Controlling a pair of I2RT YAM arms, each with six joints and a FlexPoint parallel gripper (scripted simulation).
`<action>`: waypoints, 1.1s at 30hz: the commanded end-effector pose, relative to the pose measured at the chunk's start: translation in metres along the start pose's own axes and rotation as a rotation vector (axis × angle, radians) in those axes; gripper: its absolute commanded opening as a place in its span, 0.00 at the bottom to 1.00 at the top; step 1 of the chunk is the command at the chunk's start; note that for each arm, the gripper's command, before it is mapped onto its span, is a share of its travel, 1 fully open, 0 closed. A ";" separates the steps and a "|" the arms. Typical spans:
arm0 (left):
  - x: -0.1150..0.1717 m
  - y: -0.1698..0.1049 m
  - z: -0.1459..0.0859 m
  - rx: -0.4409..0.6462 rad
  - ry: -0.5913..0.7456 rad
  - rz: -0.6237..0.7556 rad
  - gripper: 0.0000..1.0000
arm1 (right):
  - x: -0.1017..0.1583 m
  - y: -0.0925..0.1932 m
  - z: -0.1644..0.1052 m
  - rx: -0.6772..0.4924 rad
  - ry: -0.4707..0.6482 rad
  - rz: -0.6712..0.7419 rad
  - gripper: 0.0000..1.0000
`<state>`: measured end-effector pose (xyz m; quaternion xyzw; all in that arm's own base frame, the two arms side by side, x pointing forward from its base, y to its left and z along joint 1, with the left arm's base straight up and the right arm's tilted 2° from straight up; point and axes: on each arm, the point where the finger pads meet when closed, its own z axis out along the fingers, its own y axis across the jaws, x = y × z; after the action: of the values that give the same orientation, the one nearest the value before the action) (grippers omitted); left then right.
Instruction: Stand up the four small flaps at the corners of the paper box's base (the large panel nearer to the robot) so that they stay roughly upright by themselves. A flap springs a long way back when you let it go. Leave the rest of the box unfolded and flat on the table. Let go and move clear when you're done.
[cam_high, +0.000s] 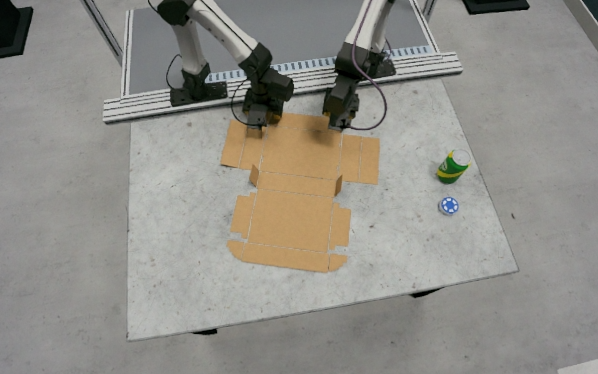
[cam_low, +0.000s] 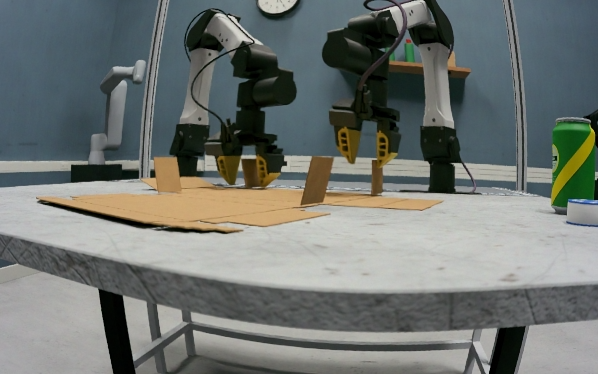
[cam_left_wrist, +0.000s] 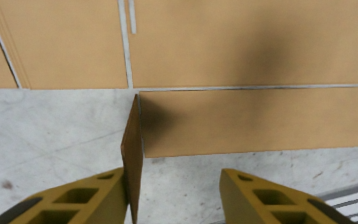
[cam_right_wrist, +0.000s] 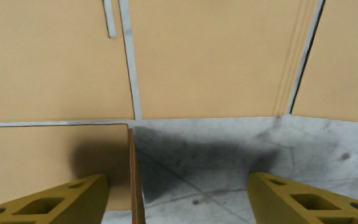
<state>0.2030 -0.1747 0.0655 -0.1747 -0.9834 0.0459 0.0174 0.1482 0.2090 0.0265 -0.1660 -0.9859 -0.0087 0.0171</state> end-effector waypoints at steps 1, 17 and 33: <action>-0.007 -0.004 -0.016 0.018 -0.050 -0.006 0.50 | -0.003 0.003 -0.009 -0.070 -0.004 0.001 0.77; -0.008 -0.002 -0.017 0.018 -0.051 -0.004 0.50 | -0.003 0.005 -0.015 -0.095 -0.008 0.001 0.77; -0.006 0.020 -0.036 0.018 -0.048 0.002 0.50 | -0.005 0.006 -0.058 -0.138 -0.009 0.000 0.77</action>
<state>0.2120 -0.1583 0.0820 -0.1666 -0.9847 0.0495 0.0099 0.1577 0.2173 0.0683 -0.1665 -0.9832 -0.0741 -0.0019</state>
